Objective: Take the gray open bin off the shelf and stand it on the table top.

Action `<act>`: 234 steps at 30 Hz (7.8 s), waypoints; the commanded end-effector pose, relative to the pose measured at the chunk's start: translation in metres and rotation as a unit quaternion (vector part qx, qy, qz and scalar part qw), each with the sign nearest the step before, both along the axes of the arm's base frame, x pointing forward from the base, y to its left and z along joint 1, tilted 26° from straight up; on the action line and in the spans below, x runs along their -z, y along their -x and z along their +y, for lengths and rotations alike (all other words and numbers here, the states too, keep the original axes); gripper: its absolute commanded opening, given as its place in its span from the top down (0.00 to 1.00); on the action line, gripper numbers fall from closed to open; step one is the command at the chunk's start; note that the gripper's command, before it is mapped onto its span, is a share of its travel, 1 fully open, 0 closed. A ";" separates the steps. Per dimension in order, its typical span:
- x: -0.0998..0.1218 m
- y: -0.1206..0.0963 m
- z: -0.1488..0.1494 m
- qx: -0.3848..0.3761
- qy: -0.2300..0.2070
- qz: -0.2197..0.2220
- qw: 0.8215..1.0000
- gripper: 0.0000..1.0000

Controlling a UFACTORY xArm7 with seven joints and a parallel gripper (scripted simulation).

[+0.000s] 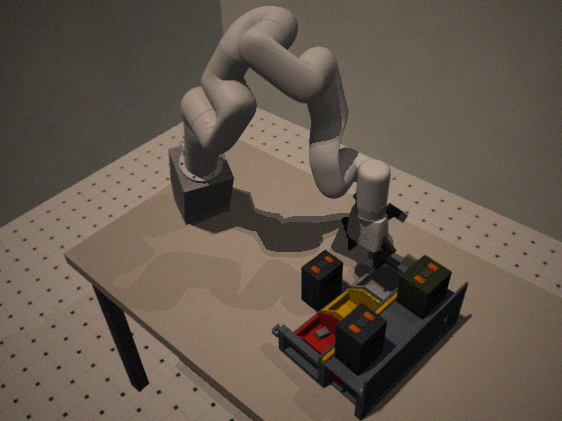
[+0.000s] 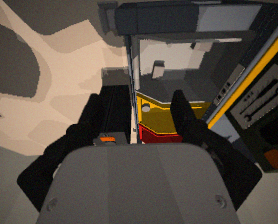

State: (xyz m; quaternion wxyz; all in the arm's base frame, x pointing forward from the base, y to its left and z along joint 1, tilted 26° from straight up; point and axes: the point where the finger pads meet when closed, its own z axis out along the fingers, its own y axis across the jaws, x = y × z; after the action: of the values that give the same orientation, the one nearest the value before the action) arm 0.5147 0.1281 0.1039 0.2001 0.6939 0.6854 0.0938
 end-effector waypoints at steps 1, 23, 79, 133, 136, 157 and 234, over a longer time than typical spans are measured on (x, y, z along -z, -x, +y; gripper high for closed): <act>-0.002 0.000 0.001 -0.001 -0.001 -0.001 1.000 0.00; -0.004 0.001 0.001 -0.001 -0.001 -0.001 1.000 0.00; 0.023 -0.011 -0.003 -0.001 -0.001 -0.001 1.000 0.00; 0.057 -0.026 -0.009 0.000 -0.001 -0.001 1.000 0.00; 0.056 -0.026 -0.009 0.000 -0.001 -0.001 1.000 0.00; 0.055 -0.025 -0.009 0.000 -0.001 -0.001 1.000 0.00; 0.077 -0.035 -0.012 0.000 -0.001 -0.001 1.000 0.00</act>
State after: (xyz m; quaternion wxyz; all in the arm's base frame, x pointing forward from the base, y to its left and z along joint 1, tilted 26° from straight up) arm 0.5490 0.1149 0.0256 0.2002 0.6938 0.6854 0.0938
